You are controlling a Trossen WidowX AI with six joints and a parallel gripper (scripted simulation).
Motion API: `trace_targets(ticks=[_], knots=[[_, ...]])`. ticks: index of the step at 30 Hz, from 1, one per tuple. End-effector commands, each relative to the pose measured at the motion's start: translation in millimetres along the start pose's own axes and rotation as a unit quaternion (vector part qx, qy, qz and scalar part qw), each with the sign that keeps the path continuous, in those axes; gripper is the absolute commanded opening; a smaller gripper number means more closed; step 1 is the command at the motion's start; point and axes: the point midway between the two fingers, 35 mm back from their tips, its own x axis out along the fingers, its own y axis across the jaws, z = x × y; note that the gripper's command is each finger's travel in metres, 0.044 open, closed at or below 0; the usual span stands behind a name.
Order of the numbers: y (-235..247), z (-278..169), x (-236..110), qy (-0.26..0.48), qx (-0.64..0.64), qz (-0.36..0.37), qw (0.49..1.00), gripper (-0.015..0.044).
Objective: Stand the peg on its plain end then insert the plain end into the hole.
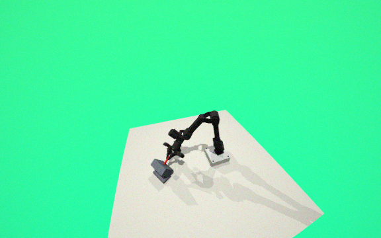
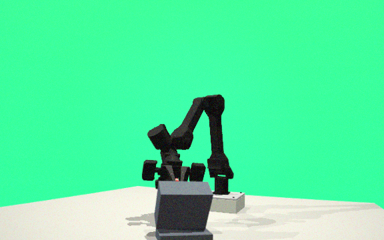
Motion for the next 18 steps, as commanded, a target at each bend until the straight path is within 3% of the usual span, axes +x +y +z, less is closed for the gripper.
trace_targets(ticks=[1, 18], knots=[[1.0, 2.4, 2.9, -0.003, 0.004, 0.001, 1.0, 0.0], [1.3, 2.0, 13.4, -0.002, 0.004, 0.001, 1.0, 0.0]])
